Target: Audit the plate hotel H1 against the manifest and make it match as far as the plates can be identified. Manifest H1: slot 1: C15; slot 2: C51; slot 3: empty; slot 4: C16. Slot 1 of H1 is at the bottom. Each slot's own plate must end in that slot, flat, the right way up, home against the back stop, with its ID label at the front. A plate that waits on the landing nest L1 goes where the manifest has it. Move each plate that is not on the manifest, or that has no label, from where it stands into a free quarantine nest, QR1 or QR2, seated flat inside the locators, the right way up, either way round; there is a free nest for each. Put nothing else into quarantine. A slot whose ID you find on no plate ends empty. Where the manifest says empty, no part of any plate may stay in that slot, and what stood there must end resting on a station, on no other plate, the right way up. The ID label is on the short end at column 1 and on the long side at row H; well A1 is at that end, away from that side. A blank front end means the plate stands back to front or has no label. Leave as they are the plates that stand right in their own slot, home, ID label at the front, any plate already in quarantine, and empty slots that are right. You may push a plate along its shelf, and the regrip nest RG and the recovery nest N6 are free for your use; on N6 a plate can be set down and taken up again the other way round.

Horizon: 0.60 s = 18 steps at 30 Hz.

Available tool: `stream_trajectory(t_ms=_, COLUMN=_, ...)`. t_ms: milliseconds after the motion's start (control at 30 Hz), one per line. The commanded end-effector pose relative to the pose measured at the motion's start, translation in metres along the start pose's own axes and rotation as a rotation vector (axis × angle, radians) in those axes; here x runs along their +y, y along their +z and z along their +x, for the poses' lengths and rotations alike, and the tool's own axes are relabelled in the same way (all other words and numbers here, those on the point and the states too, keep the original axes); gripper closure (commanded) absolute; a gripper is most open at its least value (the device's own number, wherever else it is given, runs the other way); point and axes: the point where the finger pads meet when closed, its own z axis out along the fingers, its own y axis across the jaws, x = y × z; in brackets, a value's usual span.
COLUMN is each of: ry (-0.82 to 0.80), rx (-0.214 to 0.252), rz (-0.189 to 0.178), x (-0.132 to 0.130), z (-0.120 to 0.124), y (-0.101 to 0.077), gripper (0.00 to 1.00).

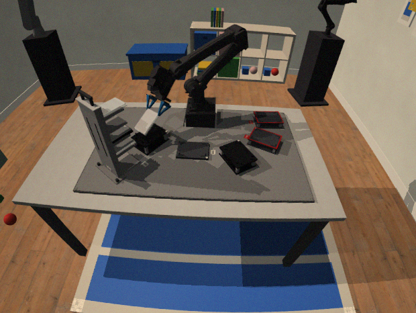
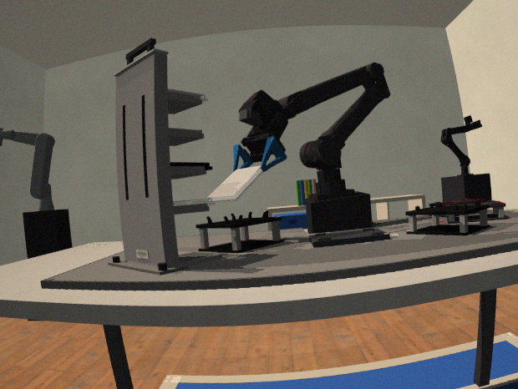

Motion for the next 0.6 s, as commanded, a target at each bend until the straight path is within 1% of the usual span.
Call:
stream_trajectory(t_ms=0, ry=-0.009, rx=-0.031, rz=0.002, x=-0.001, z=-0.014, y=0.000, gripper=0.14)
stream_trajectory(t_ms=33, ry=-0.007, rx=-0.023, rz=-0.001, x=0.000, z=-0.008, y=0.002, gripper=0.14)
stream_trajectory(t_ms=100, ry=-0.007, rx=-0.023, rz=-0.001, x=0.000, z=-0.008, y=0.002, gripper=0.14)
stream_trajectory(t_ms=133, ry=-0.015, rx=-0.051, rz=0.007, x=-0.003, z=-0.025, y=-0.002, gripper=0.14)
stream_trajectory(t_ms=233, ry=-0.005, rx=-0.024, rz=0.001, x=0.000, z=-0.007, y=0.003, gripper=0.14)
stream_trajectory(t_ms=267, ry=-0.005, rx=-0.023, rz=0.000, x=0.000, z=-0.006, y=0.004, gripper=0.14)
stream_trajectory(t_ms=333, ry=-0.009, rx=-0.036, rz=0.004, x=-0.002, z=-0.014, y=0.002, gripper=0.14)
stream_trajectory(t_ms=433, ry=-0.005, rx=-0.023, rz=0.000, x=0.000, z=-0.004, y=0.006, gripper=0.14)
stream_trajectory(t_ms=467, ry=-0.005, rx=-0.023, rz=0.000, x=0.000, z=-0.004, y=0.006, gripper=0.14)
stream_trajectory(t_ms=533, ry=-0.009, rx=-0.037, rz=0.004, x=-0.002, z=-0.012, y=0.004, gripper=0.14)
stream_trajectory(t_ms=567, ry=-0.007, rx=-0.031, rz=0.002, x=-0.001, z=-0.008, y=0.006, gripper=0.14)
